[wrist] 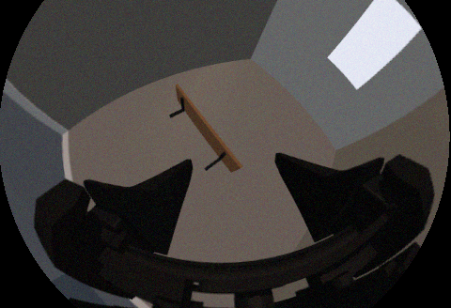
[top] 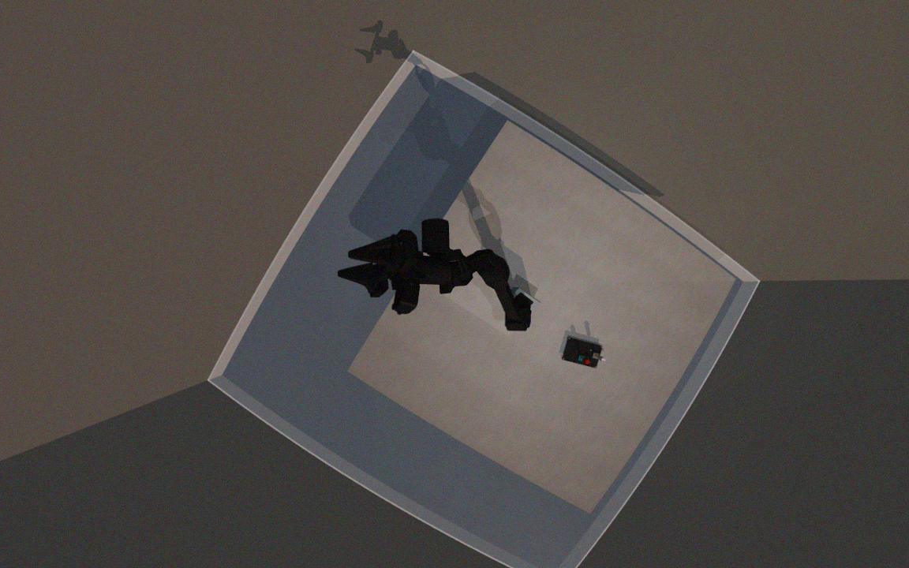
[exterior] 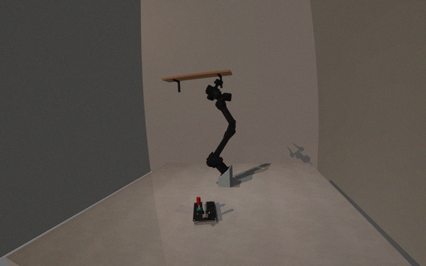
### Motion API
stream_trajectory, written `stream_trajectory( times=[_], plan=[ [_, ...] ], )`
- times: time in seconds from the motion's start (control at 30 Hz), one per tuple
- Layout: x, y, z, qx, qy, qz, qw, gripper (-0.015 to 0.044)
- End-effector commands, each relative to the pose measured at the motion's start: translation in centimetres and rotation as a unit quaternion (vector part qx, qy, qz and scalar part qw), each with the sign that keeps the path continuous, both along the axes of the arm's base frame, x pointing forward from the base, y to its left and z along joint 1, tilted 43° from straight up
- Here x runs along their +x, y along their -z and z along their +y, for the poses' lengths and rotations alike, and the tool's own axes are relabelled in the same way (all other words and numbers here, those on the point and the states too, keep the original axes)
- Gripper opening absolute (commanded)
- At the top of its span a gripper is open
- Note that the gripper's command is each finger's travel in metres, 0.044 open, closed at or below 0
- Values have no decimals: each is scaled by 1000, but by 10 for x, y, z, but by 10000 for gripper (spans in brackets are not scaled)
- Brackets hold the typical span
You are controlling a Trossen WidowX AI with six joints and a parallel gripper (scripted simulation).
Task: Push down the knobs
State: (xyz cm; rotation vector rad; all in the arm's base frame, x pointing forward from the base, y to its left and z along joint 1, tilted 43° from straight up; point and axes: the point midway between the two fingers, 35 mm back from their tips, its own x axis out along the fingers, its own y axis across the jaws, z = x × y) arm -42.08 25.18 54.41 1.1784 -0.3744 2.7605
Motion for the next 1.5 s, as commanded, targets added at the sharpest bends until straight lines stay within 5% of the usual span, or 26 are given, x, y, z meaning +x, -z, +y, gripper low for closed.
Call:
stream_trajectory(
  times=[0.0, 0.47, 0.97, 1.47],
  plan=[
    [1, -2, -1, 1, -1, 2, 1000, 374],
    [100, -104, -122, 58, -142, 136, 979, 6],
    [241, -164, -237, 101, -329, 262, 902, 0],
    [404, -160, -305, 153, -479, 364, 784, 0]
  ],
)
